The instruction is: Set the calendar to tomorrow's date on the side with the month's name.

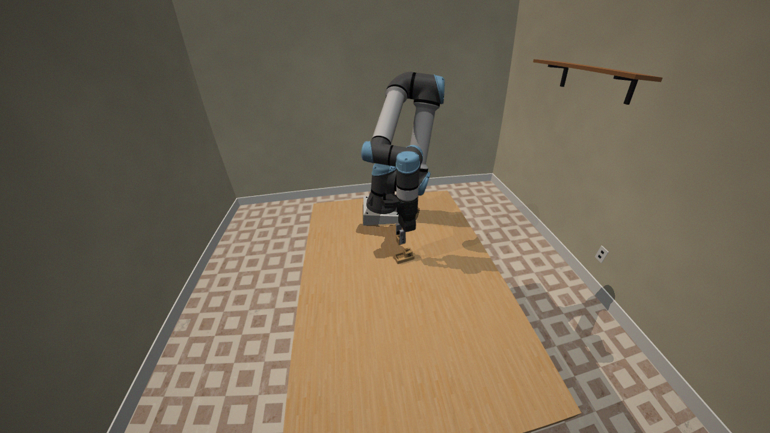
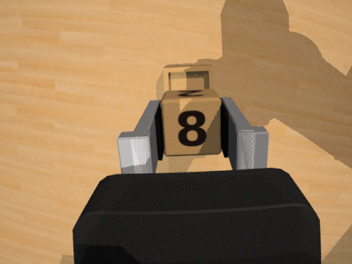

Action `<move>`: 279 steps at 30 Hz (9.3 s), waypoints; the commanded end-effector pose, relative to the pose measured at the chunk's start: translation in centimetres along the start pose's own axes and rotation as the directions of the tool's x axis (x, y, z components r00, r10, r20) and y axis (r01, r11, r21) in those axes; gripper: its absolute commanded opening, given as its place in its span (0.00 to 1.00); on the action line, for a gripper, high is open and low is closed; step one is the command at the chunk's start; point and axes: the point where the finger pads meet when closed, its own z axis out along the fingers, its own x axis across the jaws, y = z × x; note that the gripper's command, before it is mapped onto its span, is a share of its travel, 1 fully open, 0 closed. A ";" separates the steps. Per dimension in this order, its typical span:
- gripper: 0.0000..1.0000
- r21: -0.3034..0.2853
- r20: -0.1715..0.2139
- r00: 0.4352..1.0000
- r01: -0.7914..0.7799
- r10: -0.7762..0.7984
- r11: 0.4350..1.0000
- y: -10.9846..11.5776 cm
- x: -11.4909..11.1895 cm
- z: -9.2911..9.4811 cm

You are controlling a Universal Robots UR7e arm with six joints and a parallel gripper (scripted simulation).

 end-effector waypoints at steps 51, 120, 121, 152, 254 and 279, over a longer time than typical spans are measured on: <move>0.57 0.000 0.000 1.000 0.000 0.000 1.000 -0.1 0.0 4.9; 0.57 0.000 0.000 1.000 0.000 0.000 1.000 -0.1 0.0 6.0; 0.57 0.000 0.000 1.000 0.000 0.000 1.000 -0.1 0.0 6.1; 0.57 0.000 0.000 1.000 0.000 0.000 1.000 -0.1 0.0 7.3; 0.57 0.000 0.000 1.000 0.000 0.000 1.000 -0.1 0.0 8.3; 0.57 0.000 0.000 1.000 0.000 0.000 1.000 -0.1 0.0 8.3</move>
